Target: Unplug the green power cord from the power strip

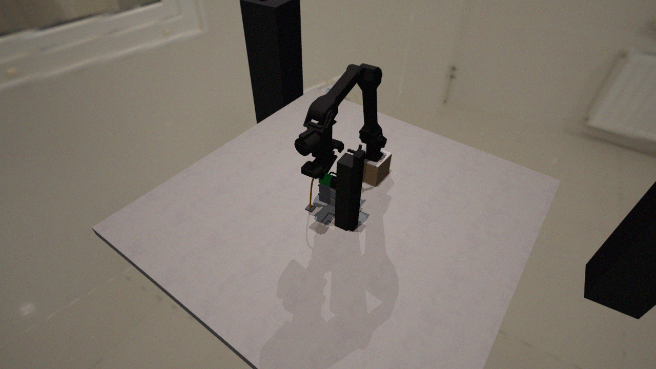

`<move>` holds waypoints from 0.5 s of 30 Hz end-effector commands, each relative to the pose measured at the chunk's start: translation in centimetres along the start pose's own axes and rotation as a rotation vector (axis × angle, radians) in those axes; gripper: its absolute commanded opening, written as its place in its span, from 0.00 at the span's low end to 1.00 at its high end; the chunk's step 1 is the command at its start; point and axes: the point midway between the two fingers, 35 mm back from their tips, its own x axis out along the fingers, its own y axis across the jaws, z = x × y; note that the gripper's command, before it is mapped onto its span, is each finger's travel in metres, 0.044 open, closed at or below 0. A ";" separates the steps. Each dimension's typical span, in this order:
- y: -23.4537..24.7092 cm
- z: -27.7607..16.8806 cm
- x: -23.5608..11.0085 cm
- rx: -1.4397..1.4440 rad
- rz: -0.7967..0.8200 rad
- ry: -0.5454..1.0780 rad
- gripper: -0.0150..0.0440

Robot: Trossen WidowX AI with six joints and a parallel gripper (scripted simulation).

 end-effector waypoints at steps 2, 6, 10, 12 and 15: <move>0.1 1.3 -0.1 0.006 0.003 -0.012 0.25; 0.1 1.9 -0.1 0.006 0.003 -0.013 0.25; 0.1 2.5 -0.1 0.006 0.002 -0.014 0.25; 0.1 2.9 -0.1 0.007 0.002 -0.014 0.25; 0.1 3.3 -0.1 0.007 0.002 -0.015 0.25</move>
